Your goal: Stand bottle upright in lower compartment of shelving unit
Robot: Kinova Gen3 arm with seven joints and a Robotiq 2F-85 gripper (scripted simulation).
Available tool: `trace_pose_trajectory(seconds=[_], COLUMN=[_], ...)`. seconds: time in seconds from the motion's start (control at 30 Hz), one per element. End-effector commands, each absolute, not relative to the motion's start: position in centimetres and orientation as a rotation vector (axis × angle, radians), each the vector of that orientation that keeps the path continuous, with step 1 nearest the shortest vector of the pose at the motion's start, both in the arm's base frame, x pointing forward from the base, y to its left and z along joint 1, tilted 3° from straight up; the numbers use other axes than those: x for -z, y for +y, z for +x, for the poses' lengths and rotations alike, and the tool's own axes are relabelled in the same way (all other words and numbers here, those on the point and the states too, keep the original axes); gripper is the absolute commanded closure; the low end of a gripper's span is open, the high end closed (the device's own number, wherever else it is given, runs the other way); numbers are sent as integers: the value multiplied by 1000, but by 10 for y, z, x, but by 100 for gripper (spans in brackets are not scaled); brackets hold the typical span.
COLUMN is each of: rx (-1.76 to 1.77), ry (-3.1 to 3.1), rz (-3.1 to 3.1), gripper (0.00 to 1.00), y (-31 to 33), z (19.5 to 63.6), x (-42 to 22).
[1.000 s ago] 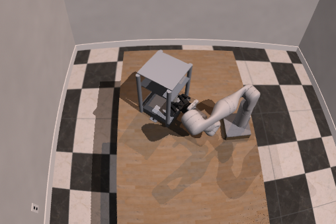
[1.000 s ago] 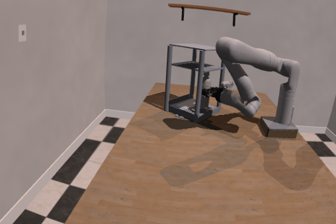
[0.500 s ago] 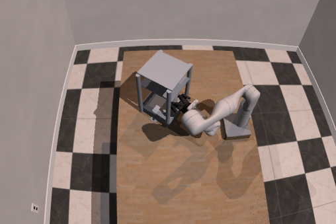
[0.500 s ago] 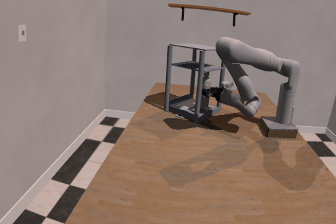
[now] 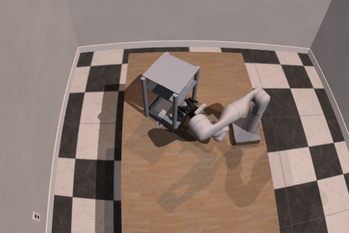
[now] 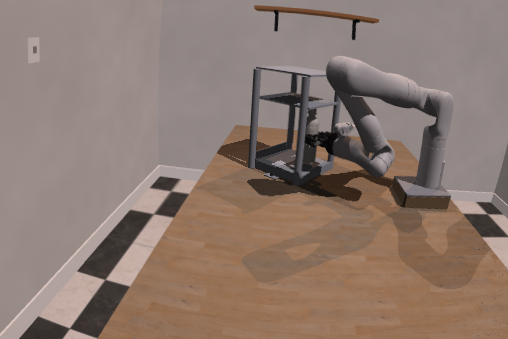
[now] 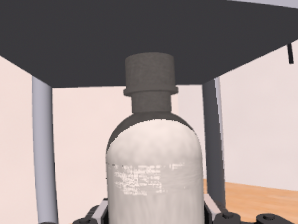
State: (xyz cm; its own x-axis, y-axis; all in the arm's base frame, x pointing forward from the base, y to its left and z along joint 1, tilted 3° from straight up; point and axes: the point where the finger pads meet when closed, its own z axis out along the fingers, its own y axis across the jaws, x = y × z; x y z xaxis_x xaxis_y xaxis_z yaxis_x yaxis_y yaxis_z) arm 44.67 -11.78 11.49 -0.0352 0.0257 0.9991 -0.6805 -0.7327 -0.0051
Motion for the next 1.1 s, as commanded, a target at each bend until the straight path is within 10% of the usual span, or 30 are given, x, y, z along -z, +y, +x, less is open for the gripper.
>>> trace_pose_trajectory(seconds=[0.0, 1.07], rx=[-1822, -1822], ry=[-689, -689], rz=[1739, 1739], gripper=[100, 100], y=[-118, -118], z=[447, 447], x=[-116, -97])
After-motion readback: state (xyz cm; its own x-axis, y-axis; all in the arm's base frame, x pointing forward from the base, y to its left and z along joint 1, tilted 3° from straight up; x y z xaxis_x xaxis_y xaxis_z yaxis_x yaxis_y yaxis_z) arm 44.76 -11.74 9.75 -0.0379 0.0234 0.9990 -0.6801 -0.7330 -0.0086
